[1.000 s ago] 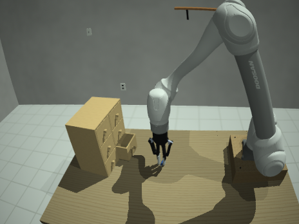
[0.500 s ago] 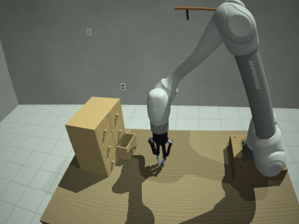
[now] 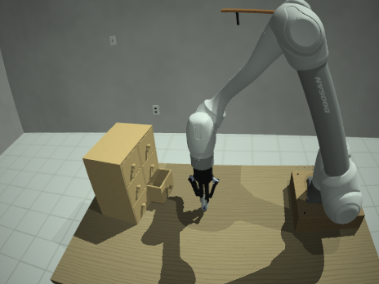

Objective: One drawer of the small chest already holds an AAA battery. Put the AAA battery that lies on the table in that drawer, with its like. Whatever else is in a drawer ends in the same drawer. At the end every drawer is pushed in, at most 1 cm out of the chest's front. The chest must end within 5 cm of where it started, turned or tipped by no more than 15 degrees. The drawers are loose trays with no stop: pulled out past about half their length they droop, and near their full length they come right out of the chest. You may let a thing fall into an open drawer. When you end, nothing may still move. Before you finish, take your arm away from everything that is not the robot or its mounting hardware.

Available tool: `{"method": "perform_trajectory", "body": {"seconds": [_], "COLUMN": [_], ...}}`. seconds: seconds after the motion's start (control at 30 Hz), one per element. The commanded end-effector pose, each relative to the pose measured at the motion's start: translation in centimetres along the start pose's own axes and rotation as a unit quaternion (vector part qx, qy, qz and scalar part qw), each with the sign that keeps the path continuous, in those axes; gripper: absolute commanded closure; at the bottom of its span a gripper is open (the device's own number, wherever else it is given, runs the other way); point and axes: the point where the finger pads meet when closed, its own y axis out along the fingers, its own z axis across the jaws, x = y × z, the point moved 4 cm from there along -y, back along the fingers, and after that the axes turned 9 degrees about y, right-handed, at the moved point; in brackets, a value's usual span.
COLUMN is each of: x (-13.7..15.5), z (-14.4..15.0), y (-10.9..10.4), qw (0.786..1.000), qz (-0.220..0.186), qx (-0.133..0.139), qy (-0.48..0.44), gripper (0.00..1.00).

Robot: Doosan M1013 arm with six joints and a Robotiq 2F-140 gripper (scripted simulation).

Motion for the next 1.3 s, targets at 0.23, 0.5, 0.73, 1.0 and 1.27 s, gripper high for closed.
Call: {"method": "perform_trajectory", "body": {"seconds": [0.23, 0.5, 0.73, 1.0, 1.27], "x": [0.1, 0.1, 0.1, 0.1, 0.1], "z": [-0.1, -0.1, -0.1, -0.1, -0.1], "y": [0.1, -5.1, -9.7, -9.7, -9.7], "qw": [1.0, 1.0, 1.0, 1.0, 1.0], "qz": [0.0, 0.0, 0.0, 0.0, 0.0], "qx": [-0.001, -0.001, -0.001, -0.001, -0.001], "qy": [-0.002, -0.002, -0.002, -0.002, -0.002], "gripper": [0.97, 0.97, 0.97, 0.97, 0.97]}}
